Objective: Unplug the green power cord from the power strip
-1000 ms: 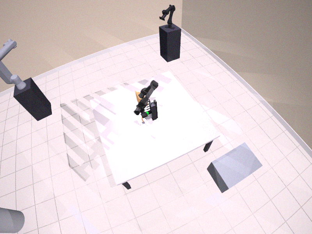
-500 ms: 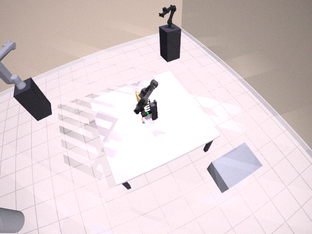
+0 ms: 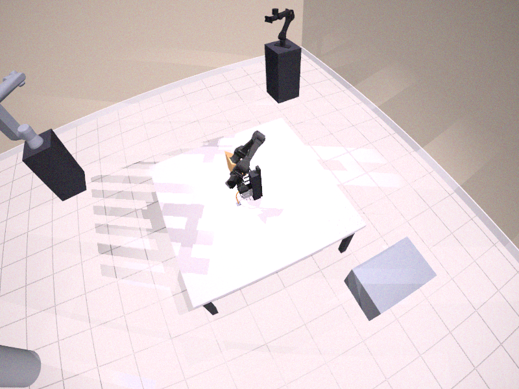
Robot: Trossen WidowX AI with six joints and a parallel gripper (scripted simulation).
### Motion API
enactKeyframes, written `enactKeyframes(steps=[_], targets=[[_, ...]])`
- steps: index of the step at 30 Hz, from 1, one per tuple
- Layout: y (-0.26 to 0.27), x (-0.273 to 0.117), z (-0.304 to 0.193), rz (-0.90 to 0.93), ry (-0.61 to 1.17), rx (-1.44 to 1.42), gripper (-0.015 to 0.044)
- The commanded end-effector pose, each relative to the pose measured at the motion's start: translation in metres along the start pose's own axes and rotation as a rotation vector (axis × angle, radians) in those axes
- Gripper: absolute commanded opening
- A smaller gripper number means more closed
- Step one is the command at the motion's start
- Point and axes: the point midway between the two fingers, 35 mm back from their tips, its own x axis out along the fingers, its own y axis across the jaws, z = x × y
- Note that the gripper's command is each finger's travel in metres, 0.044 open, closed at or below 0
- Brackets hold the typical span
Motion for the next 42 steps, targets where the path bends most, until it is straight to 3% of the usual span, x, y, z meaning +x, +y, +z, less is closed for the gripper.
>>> enactKeyframes(steps=[1, 27, 31, 42], targets=[[-0.002, 0.000, -0.009, 0.001, 0.007, 0.009, 0.0160], [-0.002, 0.012, -0.020, 0.001, 0.008, 0.009, 0.0160], [-0.001, 0.010, -0.020, -0.001, 0.003, 0.000, 0.0055], [-0.001, 0.010, -0.018, -0.001, 0.003, 0.000, 0.0000]])
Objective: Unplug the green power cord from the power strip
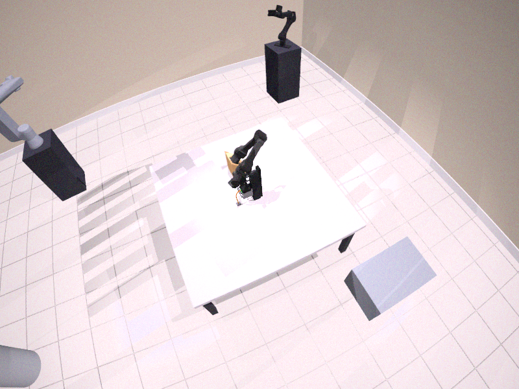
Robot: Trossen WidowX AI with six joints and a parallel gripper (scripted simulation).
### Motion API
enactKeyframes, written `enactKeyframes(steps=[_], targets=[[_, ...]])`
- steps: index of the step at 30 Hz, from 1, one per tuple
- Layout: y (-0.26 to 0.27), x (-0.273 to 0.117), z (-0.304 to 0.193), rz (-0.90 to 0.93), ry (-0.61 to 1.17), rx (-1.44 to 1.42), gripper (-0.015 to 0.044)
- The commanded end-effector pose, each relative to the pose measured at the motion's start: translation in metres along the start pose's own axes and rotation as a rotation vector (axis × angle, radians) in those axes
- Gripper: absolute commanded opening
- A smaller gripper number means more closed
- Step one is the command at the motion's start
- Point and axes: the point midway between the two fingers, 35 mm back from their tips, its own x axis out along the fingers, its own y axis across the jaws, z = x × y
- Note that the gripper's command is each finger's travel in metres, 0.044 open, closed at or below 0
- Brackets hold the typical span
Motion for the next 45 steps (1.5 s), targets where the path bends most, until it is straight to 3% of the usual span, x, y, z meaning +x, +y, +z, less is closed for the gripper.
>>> enactKeyframes(steps=[1, 40, 45], targets=[[0.000, 0.000, 0.002, 0.000, 0.000, 0.000, 0.0000], [0.001, -0.008, 0.065, 0.003, -0.002, 0.006, 0.0000], [0.000, 0.000, 0.049, 0.003, 0.002, 0.008, 0.0131]])
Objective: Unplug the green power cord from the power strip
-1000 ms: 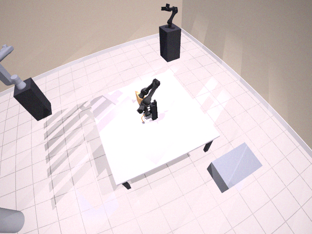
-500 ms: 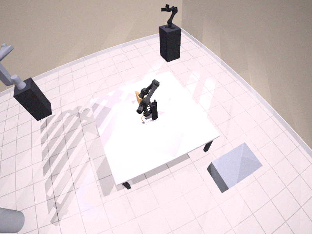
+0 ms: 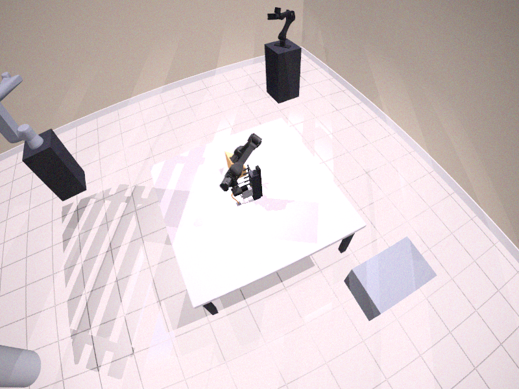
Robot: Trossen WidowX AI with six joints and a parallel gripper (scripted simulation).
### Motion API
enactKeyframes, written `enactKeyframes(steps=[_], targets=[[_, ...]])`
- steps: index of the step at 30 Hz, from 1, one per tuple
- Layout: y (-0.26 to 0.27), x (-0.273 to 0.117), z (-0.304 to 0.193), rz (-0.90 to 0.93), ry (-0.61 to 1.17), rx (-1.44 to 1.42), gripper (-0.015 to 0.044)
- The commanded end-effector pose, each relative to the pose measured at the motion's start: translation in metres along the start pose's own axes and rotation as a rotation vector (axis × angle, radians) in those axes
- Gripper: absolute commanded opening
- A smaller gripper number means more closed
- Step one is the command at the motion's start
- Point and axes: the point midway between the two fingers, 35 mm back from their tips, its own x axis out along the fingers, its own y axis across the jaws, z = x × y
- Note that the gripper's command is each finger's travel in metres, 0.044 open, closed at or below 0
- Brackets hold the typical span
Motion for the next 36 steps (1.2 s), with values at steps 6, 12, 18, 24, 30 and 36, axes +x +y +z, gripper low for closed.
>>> enactKeyframes(steps=[6, 12, 18, 24, 30, 36], targets=[[0.002, 0.005, -0.012, 0.003, -0.001, -0.009, 0.0289], [0.003, 0.002, 0.001, 0.004, -0.003, -0.009, 0.0440], [0.002, -0.008, 0.049, 0.004, -0.006, -0.010, 0.0440], [0.002, -0.008, 0.049, 0.004, -0.006, -0.010, 0.0440], [0.002, -0.008, 0.049, 0.004, -0.006, -0.010, 0.0440], [0.002, -0.008, 0.049, 0.004, -0.006, -0.010, 0.0440]])
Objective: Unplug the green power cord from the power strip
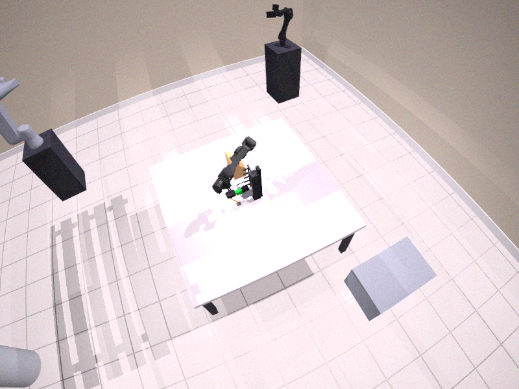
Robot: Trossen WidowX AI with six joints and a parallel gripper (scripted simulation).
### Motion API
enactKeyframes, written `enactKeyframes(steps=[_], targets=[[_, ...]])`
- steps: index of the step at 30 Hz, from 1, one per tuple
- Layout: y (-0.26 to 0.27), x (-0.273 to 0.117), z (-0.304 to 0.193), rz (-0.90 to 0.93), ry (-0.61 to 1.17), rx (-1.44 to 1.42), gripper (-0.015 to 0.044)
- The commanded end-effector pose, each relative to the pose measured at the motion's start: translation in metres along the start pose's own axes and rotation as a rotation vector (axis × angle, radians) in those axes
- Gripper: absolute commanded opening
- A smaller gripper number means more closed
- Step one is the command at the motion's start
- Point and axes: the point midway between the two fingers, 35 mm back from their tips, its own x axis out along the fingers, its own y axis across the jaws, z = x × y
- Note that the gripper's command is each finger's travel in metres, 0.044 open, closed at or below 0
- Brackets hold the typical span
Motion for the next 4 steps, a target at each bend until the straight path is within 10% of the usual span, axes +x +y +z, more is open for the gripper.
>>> enactKeyframes(steps=[1, 4], targets=[[0.0004, -0.0013, 0.0011, -0.002, -0.005, -0.007, 0.0440], [0.0004, -0.0013, 0.0011, -0.002, -0.005, -0.007, 0.0440]])
